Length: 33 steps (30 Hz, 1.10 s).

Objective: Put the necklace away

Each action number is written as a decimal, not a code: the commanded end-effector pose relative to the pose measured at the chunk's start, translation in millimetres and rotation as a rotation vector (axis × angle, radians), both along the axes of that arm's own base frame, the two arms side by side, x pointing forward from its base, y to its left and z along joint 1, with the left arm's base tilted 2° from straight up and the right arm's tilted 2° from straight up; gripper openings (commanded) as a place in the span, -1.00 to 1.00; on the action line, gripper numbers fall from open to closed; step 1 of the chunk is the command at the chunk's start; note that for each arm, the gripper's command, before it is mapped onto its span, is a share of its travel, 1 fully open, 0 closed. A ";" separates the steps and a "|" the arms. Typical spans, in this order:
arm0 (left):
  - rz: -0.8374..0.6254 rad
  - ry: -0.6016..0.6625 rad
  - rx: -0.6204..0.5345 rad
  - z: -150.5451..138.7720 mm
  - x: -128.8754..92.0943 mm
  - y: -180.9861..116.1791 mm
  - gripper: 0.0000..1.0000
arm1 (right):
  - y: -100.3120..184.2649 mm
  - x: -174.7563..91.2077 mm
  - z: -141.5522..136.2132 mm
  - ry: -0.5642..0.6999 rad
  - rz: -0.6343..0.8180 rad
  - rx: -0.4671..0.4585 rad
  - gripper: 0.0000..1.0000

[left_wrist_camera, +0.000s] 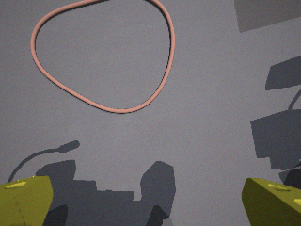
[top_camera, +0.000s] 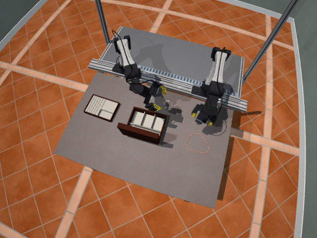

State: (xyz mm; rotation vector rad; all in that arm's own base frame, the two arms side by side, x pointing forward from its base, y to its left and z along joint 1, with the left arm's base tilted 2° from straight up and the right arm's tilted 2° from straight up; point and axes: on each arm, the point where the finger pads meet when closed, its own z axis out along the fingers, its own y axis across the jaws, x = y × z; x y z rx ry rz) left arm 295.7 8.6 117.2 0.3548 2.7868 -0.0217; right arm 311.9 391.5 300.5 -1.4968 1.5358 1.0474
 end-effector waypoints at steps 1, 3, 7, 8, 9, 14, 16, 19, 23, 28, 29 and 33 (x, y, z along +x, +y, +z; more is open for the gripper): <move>-0.244 -0.001 0.066 -7.5 14.7 3.2 0.78 | -4.4 -3.5 9.2 -0.058 0.050 0.025 1.00; -0.296 0.015 0.075 -12.9 15.8 3.8 0.56 | -5.1 -3.0 7.4 -0.058 0.045 0.016 1.00; -0.478 0.079 0.112 -30.2 16.3 6.0 -0.11 | -7.2 -0.6 2.3 -0.061 0.027 -0.010 1.00; -0.525 0.097 0.124 -35.2 17.3 7.4 -0.33 | -7.9 0.6 0.5 -0.063 0.020 -0.019 1.00; -0.587 0.117 0.135 -41.5 18.8 8.1 -0.48 | -8.7 1.3 -1.2 -0.063 0.014 -0.028 1.00; -0.854 0.194 0.187 -65.2 25.0 9.0 -0.48 | -11.4 3.6 -6.9 -0.063 -0.006 -0.058 1.00; -0.944 0.220 0.202 -73.6 27.5 9.3 -0.48 | -12.2 4.3 -8.5 -0.063 -0.012 -0.067 1.00; -1.044 0.251 0.216 -83.8 31.0 9.3 -0.48 | -13.2 5.1 -10.4 -0.063 -0.019 -0.077 1.00; -1.111 0.272 0.224 -91.2 33.6 8.8 -0.48 | -14.0 5.7 -11.8 -0.062 -0.024 -0.085 1.00; -1.157 0.267 0.244 -100.7 43.3 7.8 -0.48 | -15.2 6.3 -14.1 -0.063 -0.030 -0.097 1.00; -1.151 0.261 0.247 -102.2 45.6 7.5 -0.48 | -15.4 6.4 -14.5 -0.063 -0.031 -0.099 1.00; -1.145 0.295 0.209 -117.1 33.3 6.3 -0.48 | -16.5 6.5 -16.3 -0.063 -0.034 -0.108 1.00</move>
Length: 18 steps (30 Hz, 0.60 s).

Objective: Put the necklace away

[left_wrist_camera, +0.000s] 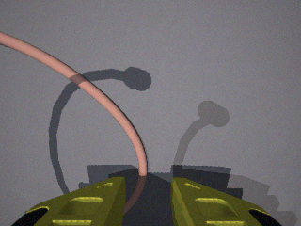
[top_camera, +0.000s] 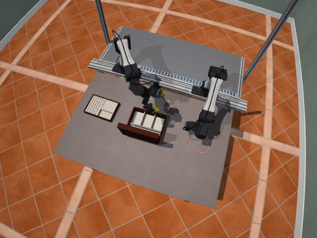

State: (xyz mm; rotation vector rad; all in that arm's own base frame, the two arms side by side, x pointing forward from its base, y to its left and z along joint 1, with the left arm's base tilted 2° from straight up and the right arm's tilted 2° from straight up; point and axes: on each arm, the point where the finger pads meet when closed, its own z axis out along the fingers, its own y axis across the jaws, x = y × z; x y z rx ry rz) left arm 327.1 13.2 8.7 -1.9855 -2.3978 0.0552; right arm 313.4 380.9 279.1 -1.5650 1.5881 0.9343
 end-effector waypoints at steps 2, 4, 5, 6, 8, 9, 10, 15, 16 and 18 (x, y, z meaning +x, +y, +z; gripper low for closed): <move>-0.019 0.004 0.004 -12.2 0.7 1.6 -0.48 | -6.3 5.0 4.4 -0.021 -0.019 -0.010 1.00; -0.019 0.004 0.004 -13.6 0.8 1.6 -0.48 | -6.5 5.0 4.1 -0.021 -0.020 -0.011 1.00; -0.019 0.004 0.004 -13.6 0.8 1.6 -0.48 | -6.5 5.0 4.1 -0.021 -0.020 -0.011 1.00; -0.020 -0.005 0.004 -13.1 3.0 1.7 -0.48 | -6.5 5.2 4.0 -0.021 -0.021 -0.012 1.00; -0.020 0.002 0.004 -17.7 0.9 1.6 -0.48 | -6.7 5.2 3.7 -0.021 -0.021 -0.013 1.00; -0.020 0.004 0.004 -19.5 0.2 1.5 -0.48 | -6.9 5.0 3.4 -0.018 -0.022 -0.015 1.00; -0.020 0.003 0.008 -20.8 0.9 2.6 -0.48 | -6.7 5.2 3.7 -0.019 -0.022 -0.013 1.00; -0.024 0.001 0.012 -22.0 5.9 5.4 -0.48 | -6.3 5.5 4.4 -0.022 -0.021 -0.010 1.00; -0.023 -0.005 0.013 -20.7 9.1 6.0 -0.48 | -6.3 5.5 4.4 -0.022 -0.021 -0.010 1.00; -0.023 -0.018 0.013 -18.3 10.2 6.1 -0.48 | -6.3 5.5 4.4 -0.022 -0.021 -0.010 1.00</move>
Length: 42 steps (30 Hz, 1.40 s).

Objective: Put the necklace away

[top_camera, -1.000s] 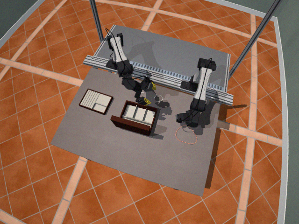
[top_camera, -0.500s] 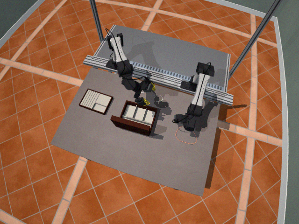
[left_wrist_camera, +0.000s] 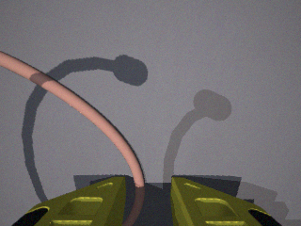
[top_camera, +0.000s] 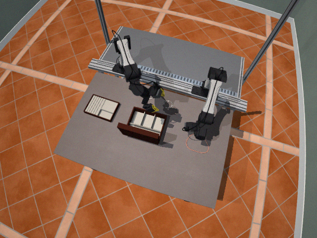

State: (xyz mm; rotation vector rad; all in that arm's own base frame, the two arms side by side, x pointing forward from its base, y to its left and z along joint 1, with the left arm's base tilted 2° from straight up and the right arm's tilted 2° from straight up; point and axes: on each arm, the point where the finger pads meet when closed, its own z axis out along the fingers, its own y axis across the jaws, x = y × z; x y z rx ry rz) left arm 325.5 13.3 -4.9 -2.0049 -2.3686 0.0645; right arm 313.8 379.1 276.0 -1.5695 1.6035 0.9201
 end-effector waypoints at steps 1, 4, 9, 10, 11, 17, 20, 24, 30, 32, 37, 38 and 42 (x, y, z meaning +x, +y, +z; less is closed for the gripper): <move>-0.002 -0.040 0.013 -2.8 11.9 5.7 -0.48 | -4.6 5.0 7.4 -0.022 -0.014 0.006 1.00; 0.000 -0.035 0.012 -3.9 9.7 5.5 -0.48 | -4.6 5.0 7.4 -0.022 -0.014 0.006 1.00; 0.002 -0.027 0.008 -5.2 6.3 3.3 -0.83 | -4.6 5.0 7.4 -0.022 -0.014 0.006 1.00; 0.002 -0.027 0.008 -5.2 6.1 3.2 -0.89 | -4.6 5.0 7.4 -0.022 -0.014 0.006 1.00; 0.002 -0.027 0.008 -5.2 5.9 3.2 -0.95 | -4.6 5.0 7.4 -0.022 -0.014 0.006 1.00; 0.002 -0.027 0.007 -5.2 4.9 2.8 -1.00 | -4.6 5.0 7.4 -0.022 -0.014 0.006 1.00; 0.002 -0.021 0.007 -2.7 4.1 2.8 -1.00 | -4.6 5.0 7.4 -0.022 -0.014 0.006 1.00; 0.002 -0.030 0.008 6.4 8.7 3.0 -1.00 | -4.6 5.0 7.4 -0.022 -0.014 0.006 1.00; 0.002 -0.048 0.008 31.9 10.4 3.0 -1.00 | -4.6 5.0 7.5 -0.022 -0.014 0.006 1.00; 0.002 -0.048 0.008 41.1 10.4 3.0 -1.00 | -4.6 5.0 7.5 -0.022 -0.014 0.006 1.00; 0.002 -0.048 0.008 61.9 10.5 3.0 -1.00 | -4.6 5.0 7.5 -0.022 -0.014 0.006 1.00; 0.002 -0.048 0.008 61.9 10.5 3.0 -1.00 | -4.6 5.0 7.5 -0.022 -0.014 0.006 1.00; 0.003 -0.048 0.008 84.6 10.6 3.0 -1.00 | -4.6 5.0 7.5 -0.022 -0.014 0.006 1.00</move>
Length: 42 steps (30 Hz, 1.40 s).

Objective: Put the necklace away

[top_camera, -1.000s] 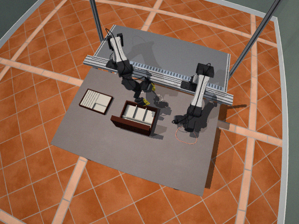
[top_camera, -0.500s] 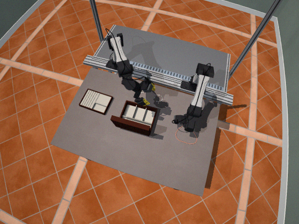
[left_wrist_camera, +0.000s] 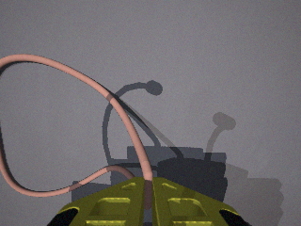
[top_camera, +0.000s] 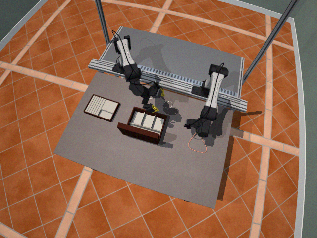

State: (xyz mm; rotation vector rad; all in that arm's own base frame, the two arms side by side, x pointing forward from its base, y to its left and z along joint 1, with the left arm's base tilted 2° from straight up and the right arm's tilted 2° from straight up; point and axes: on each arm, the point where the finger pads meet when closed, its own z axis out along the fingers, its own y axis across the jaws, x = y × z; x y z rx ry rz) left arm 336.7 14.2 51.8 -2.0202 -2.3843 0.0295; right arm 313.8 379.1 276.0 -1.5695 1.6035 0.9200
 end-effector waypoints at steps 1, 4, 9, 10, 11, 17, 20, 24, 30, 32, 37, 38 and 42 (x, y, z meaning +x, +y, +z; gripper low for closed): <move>0.004 -0.017 0.005 33.7 -0.6 2.1 -1.00 | -4.6 5.0 7.5 -0.022 -0.014 0.006 1.00; 0.004 -0.017 0.005 50.7 -0.6 2.1 -1.00 | -4.6 5.0 7.5 -0.022 -0.014 0.006 1.00; 0.004 -0.012 0.004 75.2 -0.2 2.1 -1.00 | 1.6 4.9 27.3 -0.027 -0.003 0.074 1.00; 0.004 -0.018 0.005 81.6 -0.3 2.1 -1.00 | 3.3 5.3 30.8 -0.026 -0.002 0.090 1.00; 0.004 -0.011 0.004 83.8 -0.1 2.1 -1.00 | 4.9 5.5 34.2 -0.025 -0.001 0.105 1.00; 0.004 0.016 0.003 89.7 1.0 2.1 -1.00 | 9.9 6.4 45.5 -0.024 0.004 0.154 1.00; 0.004 0.019 0.003 95.8 1.3 2.2 -1.00 | 12.1 7.0 51.2 -0.023 0.006 0.177 1.00; -0.009 -0.052 0.012 103.9 7.8 3.3 -1.00 | 9.0 4.5 58.3 -0.018 0.006 0.197 1.00; -0.024 -0.166 0.024 114.1 14.9 3.1 -1.00 | -9.2 2.2 70.1 0.017 -0.010 0.241 1.00; -0.032 -0.222 0.028 120.1 17.9 2.5 -1.00 | -20.6 1.5 80.8 0.023 -0.020 0.269 1.00; -0.064 -0.488 0.052 154.5 27.5 2.6 -1.00 | -79.5 -10.7 126.2 0.040 -0.065 0.389 1.00; -0.068 -0.533 0.052 160.7 27.7 2.6 -1.00 | -90.6 -14.8 133.4 0.041 -0.073 0.408 1.00; -0.091 -0.723 0.060 187.6 24.3 1.3 -1.00 | -143.9 -41.6 160.8 0.025 -0.113 0.483 1.00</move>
